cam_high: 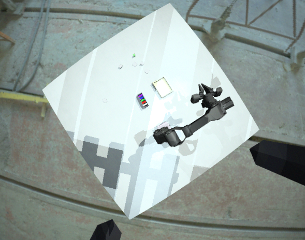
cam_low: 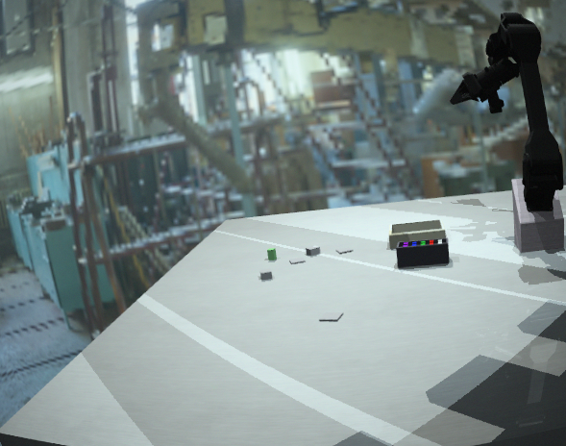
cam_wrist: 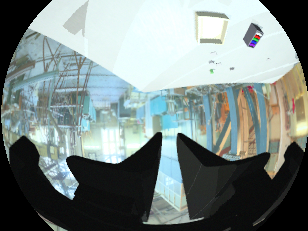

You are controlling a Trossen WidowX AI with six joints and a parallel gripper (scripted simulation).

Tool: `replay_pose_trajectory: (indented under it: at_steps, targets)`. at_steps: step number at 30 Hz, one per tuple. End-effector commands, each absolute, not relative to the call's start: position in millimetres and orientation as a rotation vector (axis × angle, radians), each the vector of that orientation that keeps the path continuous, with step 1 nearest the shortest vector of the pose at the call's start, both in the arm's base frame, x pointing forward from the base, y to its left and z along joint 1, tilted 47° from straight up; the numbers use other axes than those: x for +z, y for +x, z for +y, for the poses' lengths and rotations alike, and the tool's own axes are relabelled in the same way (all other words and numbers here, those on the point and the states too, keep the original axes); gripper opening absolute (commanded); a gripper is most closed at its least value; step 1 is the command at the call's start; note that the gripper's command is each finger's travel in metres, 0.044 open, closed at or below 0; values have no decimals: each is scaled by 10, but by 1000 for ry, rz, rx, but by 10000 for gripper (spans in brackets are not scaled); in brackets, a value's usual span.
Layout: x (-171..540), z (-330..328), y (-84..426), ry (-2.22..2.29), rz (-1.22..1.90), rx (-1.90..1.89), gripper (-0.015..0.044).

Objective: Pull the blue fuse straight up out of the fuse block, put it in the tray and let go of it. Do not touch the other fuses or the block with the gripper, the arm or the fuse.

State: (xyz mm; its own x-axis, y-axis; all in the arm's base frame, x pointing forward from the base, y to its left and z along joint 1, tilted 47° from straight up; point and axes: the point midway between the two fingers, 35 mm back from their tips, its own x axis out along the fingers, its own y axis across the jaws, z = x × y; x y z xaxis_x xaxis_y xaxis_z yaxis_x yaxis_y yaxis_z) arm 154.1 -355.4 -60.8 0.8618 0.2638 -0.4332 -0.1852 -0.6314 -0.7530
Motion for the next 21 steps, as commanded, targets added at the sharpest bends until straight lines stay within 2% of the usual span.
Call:
replay_pose_trajectory:
  at_steps: [1,12,21]
  targets:
    - [-479,-3120,2080,-2288,-304,823,66]
    - [-121,-1680,3020,-2547,-1134,1110,66]
    - [132,-272,3115,-2544,-2065,1122,66]
